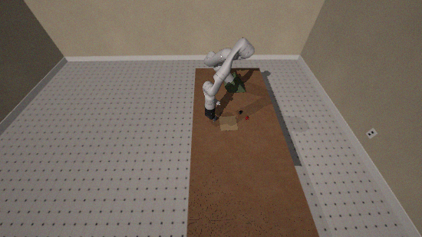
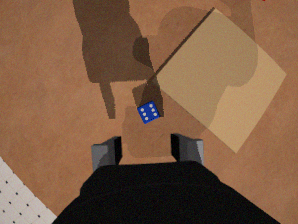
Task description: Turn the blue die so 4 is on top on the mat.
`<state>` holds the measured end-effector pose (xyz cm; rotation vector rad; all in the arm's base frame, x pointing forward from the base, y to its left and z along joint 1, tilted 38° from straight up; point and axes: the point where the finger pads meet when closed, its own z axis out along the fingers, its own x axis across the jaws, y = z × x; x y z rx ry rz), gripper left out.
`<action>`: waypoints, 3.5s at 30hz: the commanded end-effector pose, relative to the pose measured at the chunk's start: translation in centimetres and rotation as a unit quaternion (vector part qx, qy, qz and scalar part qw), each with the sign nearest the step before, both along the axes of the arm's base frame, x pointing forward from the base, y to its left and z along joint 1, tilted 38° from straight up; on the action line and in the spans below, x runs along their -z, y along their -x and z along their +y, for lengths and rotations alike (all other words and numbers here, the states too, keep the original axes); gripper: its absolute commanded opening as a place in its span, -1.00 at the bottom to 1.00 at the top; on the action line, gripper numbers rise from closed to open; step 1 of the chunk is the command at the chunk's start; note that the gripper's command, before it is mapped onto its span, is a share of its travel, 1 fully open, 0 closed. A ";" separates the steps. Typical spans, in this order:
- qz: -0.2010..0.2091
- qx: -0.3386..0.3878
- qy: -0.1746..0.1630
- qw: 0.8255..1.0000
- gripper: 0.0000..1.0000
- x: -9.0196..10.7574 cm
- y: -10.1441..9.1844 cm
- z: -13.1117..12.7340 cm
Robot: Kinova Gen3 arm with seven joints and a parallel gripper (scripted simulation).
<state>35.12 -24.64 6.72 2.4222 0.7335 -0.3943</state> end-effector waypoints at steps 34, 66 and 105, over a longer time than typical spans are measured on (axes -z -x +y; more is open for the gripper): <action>-0.001 0.000 0.000 1.000 1.00 0.0 0.0 0.0; -0.001 0.000 0.000 1.000 1.00 10.9 1.7 14.8; -0.001 0.000 0.000 1.000 1.00 13.2 2.1 17.9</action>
